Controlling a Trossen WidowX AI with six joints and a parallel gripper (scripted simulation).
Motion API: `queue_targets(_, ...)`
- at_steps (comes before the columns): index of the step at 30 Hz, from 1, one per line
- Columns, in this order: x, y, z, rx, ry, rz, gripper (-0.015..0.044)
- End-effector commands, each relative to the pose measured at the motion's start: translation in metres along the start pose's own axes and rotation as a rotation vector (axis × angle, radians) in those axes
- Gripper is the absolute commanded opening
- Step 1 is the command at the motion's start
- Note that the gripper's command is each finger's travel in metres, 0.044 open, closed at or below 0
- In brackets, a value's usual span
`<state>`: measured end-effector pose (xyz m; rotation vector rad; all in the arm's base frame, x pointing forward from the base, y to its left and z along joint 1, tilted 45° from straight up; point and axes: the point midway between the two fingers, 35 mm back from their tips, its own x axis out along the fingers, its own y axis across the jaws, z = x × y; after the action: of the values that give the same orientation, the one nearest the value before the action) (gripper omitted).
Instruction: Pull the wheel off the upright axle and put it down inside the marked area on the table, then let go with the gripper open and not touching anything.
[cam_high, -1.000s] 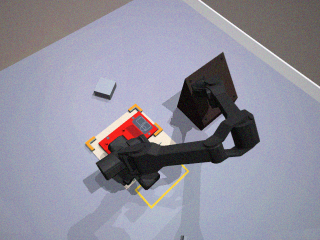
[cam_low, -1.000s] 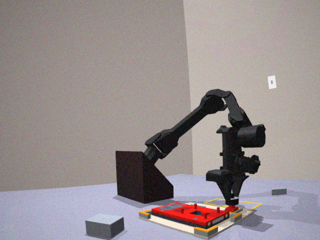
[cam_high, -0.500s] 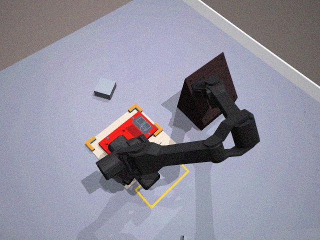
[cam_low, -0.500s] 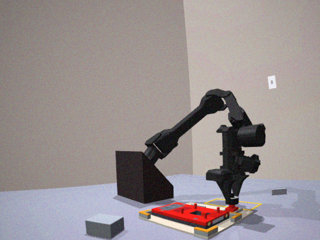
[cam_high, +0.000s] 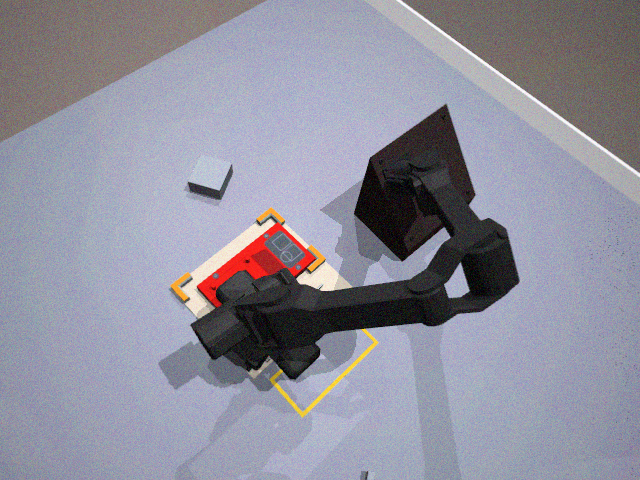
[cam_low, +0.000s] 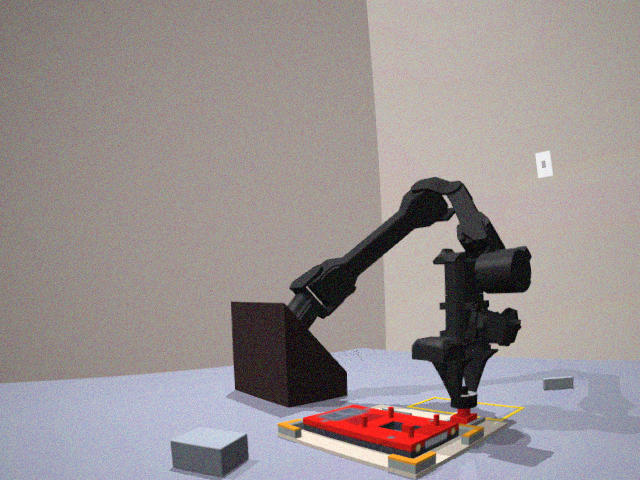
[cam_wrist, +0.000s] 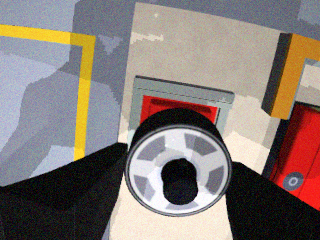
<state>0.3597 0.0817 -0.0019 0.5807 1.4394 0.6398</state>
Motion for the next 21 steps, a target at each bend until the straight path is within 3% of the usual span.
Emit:
queue_targets(1, -0.004, -0.0007, -0.0001, 0.003, -0.002, -0.001, 0.0)
queue_targets(21, -0.0106, -0.001, 0.0001, 0.004, -0.003, -0.001, 0.0)
